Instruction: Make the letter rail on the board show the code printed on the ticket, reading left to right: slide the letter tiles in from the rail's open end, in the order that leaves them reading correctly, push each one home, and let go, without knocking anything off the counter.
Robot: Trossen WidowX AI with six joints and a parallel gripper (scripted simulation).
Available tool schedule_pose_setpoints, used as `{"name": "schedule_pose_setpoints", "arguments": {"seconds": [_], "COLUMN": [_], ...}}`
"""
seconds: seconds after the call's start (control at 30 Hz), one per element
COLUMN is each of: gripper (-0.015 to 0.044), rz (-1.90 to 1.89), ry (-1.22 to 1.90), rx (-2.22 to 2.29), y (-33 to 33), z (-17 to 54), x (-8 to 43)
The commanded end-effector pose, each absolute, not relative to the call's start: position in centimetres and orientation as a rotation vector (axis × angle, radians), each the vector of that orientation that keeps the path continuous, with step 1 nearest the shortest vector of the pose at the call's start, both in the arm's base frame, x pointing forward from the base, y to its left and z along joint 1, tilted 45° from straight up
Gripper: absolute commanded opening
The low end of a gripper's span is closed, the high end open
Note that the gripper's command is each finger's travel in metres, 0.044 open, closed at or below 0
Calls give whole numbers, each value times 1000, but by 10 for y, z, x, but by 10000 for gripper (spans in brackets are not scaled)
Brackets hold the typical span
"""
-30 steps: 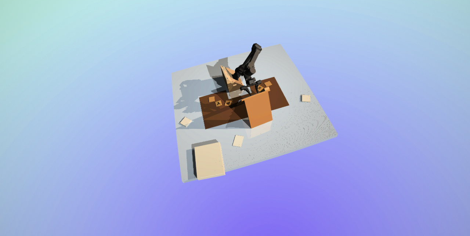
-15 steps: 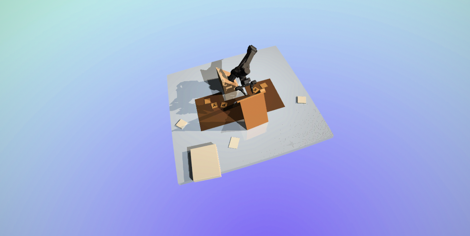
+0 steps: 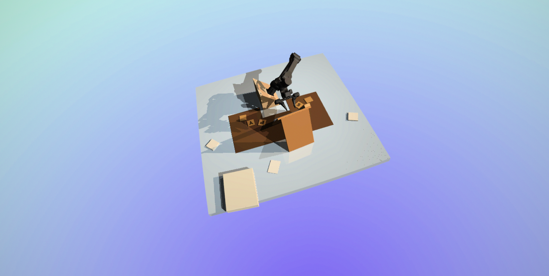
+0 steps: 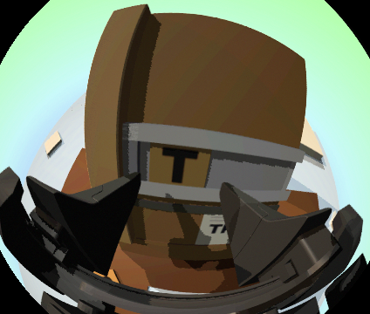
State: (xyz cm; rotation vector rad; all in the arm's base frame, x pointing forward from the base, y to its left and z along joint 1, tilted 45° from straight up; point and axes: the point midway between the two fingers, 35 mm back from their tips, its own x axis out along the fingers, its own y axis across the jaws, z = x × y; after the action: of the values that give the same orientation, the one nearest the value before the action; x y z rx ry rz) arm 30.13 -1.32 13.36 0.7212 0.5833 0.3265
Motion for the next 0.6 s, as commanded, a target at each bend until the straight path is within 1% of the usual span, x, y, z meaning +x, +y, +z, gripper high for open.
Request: {"name": "schedule_pose_setpoints", "arguments": {"seconds": [0.0,0.47,0.57], "gripper": [295,295,216], "rz": [330,330,326], "ry": [580,581,585], "rx": [718,718,722], "y": [-14,-18,-17], "z": [136,140,138], "x": [299,293,293]}}
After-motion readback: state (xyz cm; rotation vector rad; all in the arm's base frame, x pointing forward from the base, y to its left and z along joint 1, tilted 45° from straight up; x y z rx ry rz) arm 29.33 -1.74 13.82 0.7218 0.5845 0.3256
